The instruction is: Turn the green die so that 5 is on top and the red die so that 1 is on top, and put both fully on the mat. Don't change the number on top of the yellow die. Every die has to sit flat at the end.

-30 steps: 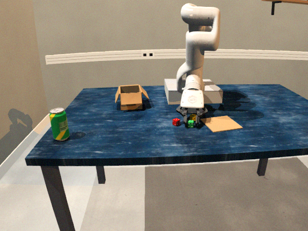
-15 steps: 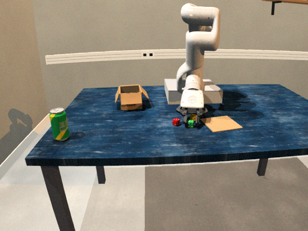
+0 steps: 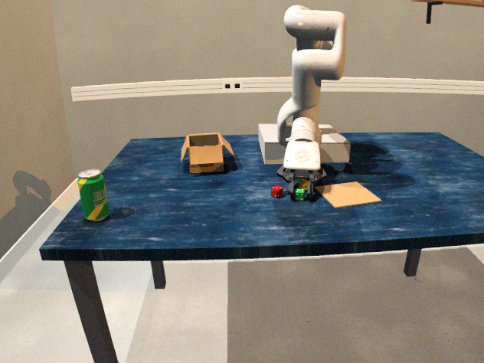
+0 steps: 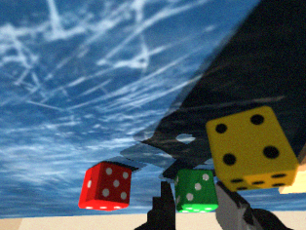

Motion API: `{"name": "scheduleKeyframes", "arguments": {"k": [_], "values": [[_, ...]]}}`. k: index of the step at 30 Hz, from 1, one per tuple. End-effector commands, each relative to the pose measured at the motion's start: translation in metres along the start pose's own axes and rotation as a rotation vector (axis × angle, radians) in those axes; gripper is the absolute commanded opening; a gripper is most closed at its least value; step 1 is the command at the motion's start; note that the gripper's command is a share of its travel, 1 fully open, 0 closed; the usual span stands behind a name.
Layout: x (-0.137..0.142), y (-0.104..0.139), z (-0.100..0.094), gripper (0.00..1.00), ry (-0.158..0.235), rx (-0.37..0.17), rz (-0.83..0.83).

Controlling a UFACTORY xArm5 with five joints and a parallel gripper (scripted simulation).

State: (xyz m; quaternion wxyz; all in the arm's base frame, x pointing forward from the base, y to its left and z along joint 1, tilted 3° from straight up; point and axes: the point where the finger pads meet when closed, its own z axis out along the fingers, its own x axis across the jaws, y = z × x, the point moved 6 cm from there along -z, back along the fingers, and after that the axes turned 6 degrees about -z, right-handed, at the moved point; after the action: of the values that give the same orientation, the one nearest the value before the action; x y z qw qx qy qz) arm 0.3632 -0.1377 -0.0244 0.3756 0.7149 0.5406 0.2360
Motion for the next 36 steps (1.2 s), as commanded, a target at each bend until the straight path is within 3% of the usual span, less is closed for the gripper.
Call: {"name": "scheduleKeyframes", "arguments": {"k": [1,6,18,29,36], "values": [[0.0,0.001,-0.002,0.42,0.0,-0.002,0.0],[0.0,0.001,-0.007,0.42,0.0,-0.002,0.0],[0.0,0.001,-0.047,0.42,-0.001,-0.002,0.0],[-0.001,0.003,-0.051,0.42,-0.001,-0.002,0.0],[-0.003,0.022,-0.065,0.42,-0.002,-0.002,0.0]]}}
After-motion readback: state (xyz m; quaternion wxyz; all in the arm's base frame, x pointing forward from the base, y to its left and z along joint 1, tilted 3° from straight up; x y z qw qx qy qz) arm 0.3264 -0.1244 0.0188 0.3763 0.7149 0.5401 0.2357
